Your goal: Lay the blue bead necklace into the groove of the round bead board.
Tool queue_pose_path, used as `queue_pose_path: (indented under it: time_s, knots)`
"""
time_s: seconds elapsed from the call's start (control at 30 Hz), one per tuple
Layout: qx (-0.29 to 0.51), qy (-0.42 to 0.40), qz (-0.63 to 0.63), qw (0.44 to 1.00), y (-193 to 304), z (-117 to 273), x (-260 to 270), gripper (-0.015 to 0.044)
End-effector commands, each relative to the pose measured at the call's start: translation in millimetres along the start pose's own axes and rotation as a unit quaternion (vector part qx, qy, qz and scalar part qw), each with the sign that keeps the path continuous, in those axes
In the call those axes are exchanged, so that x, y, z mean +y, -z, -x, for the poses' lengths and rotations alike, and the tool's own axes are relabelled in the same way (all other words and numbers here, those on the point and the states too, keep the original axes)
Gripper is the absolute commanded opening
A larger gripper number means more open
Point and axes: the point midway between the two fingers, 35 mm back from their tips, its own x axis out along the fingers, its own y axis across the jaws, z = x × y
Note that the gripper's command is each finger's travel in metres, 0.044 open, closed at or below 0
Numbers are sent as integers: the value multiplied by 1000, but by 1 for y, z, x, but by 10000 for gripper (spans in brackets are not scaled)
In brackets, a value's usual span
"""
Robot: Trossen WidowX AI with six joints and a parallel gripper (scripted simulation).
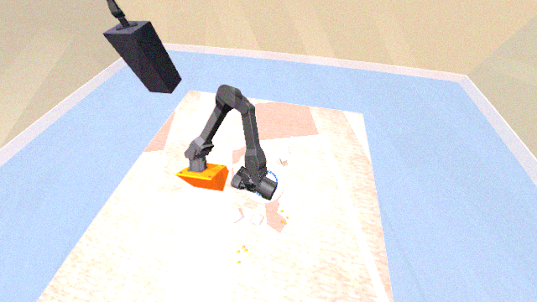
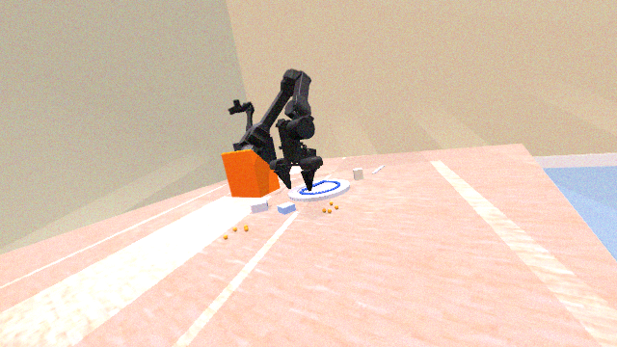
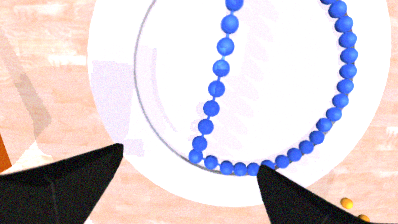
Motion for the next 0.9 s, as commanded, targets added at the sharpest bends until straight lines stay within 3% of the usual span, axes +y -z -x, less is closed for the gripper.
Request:
queue_pose_path:
  time_s: [0.0,0.13,0.3,0.87]
  knots:
    - [2,1,-11,1000,-3,9,-2,361]
    - [2,1,-45,999,-11,32,-3,256]
    - [2,1,-46,999,-11,31,-3,125]
    - [2,2,-44,999,-11,11,-3,120]
